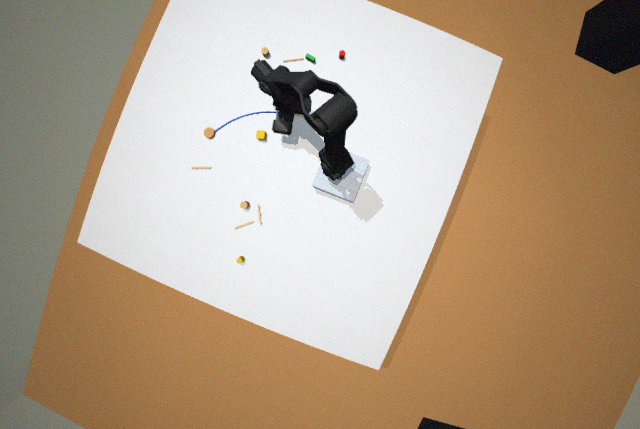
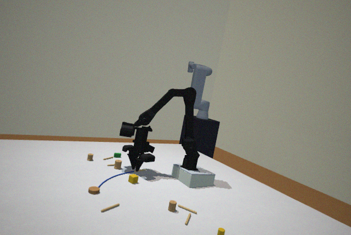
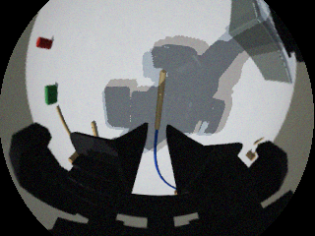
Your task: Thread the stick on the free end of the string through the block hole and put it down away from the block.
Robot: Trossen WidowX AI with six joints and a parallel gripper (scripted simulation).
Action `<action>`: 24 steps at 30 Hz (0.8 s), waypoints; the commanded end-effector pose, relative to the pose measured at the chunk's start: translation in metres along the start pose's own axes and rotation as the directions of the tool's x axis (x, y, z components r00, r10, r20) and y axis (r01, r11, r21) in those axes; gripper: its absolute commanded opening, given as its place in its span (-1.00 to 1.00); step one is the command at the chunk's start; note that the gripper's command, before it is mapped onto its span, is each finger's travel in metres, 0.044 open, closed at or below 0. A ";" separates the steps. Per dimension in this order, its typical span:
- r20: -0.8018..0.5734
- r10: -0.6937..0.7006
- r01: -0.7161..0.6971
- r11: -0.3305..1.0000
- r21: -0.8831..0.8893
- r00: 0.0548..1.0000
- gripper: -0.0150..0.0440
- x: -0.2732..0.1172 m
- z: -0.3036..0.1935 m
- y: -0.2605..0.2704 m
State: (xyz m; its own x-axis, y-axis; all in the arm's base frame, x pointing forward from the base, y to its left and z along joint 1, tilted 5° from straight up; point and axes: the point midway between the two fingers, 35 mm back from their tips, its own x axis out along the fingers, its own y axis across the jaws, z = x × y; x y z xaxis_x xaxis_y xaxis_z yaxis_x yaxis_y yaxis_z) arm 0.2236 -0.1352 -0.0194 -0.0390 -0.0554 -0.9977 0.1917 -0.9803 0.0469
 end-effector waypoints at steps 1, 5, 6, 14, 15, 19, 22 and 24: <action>0.008 0.002 -0.002 1.000 -0.005 1.000 -0.08 0.007 0.002 0.000; 0.008 0.002 -0.002 1.000 -0.005 1.000 -0.08 0.007 0.002 0.000; 0.008 0.002 -0.002 1.000 -0.005 1.000 -0.08 0.007 0.002 0.000; 0.003 -0.003 0.003 1.000 0.000 1.000 -0.49 0.006 0.002 -0.001; 0.003 -0.003 0.003 1.000 0.000 1.000 -0.49 0.006 0.002 -0.001; 0.003 -0.003 0.003 1.000 0.000 1.000 -0.49 0.006 0.002 -0.001; 0.003 -0.003 0.003 1.000 0.000 1.000 -0.49 0.006 0.001 -0.001; 0.003 -0.003 0.003 1.000 0.000 1.000 -0.49 0.003 0.001 -0.001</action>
State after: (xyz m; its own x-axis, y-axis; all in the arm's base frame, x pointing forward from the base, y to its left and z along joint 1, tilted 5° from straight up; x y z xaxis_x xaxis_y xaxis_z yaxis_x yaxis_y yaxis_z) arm 0.2215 -0.1347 -0.0253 -0.0438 -0.0528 -0.9976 0.1913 -0.9806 0.0434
